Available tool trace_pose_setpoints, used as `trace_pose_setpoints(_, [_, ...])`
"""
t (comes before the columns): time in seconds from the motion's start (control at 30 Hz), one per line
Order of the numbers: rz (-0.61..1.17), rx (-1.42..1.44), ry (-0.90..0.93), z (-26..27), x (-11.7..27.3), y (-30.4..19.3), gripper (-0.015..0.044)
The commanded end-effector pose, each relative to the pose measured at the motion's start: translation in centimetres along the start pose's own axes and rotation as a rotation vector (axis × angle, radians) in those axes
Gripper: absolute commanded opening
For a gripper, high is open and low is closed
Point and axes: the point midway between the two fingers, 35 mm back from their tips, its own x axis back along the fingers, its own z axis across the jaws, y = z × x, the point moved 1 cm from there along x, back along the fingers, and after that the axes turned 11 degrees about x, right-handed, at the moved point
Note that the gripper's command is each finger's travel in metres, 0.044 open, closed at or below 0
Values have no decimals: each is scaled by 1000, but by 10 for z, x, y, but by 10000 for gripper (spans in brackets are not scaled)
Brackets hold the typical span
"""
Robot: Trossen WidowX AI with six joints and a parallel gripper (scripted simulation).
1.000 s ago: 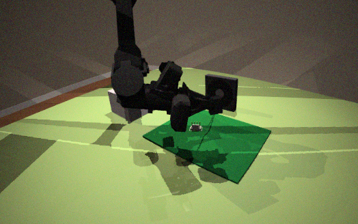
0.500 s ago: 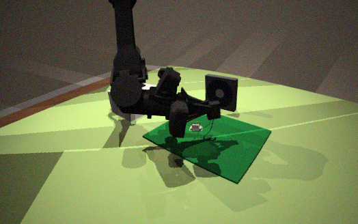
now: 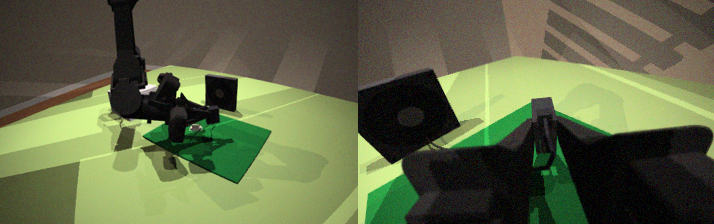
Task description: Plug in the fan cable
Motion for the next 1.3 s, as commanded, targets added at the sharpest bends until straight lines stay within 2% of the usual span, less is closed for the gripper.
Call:
trace_pose_setpoints(0.0, [-4,3,1,1,-1,-2,0])
trace_pose_setpoints(1.27, [-4,3,1,8,-7,-37,0])
